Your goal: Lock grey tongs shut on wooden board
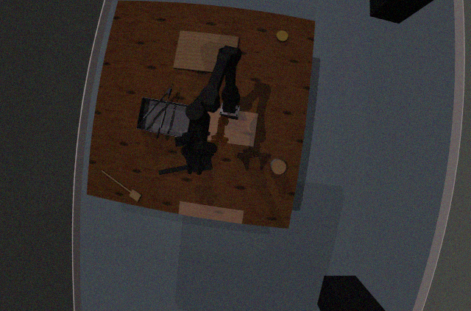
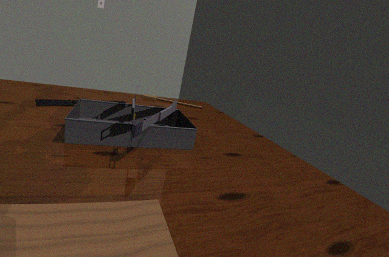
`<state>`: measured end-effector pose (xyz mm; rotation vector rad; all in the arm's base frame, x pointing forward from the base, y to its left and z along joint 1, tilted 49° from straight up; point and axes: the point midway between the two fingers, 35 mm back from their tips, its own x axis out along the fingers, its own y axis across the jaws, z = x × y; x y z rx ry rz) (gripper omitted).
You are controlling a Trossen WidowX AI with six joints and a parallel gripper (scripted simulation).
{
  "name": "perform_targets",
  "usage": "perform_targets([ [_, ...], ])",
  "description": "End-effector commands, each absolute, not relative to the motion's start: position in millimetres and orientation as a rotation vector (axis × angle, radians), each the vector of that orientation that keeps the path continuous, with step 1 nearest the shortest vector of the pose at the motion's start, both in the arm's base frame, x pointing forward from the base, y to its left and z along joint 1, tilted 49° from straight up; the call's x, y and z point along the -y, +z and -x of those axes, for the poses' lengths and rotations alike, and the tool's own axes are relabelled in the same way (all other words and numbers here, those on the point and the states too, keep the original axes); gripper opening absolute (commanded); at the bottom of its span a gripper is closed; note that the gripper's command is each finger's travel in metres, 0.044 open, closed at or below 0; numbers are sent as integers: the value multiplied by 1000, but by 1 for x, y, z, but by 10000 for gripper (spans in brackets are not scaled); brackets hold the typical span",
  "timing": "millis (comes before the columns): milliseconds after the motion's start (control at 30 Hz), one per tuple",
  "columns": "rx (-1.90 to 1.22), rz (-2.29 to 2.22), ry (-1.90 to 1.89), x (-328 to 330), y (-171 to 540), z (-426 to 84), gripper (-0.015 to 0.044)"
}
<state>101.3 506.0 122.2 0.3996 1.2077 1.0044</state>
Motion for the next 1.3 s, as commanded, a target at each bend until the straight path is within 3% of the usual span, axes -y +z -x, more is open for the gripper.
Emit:
perform_targets([
  [0, -1274, -502, 641, -482, 90, -168, 440],
  [267, -1260, -696, -60, -402, 40, -272, 440],
  [533, -1061, -839, -716, -289, 11, -344, 440],
  [1000, -318, -863, -1639, -68, 19, -388, 440],
  [1267, -277, -854, -1667, -59, 21, -388, 440],
])
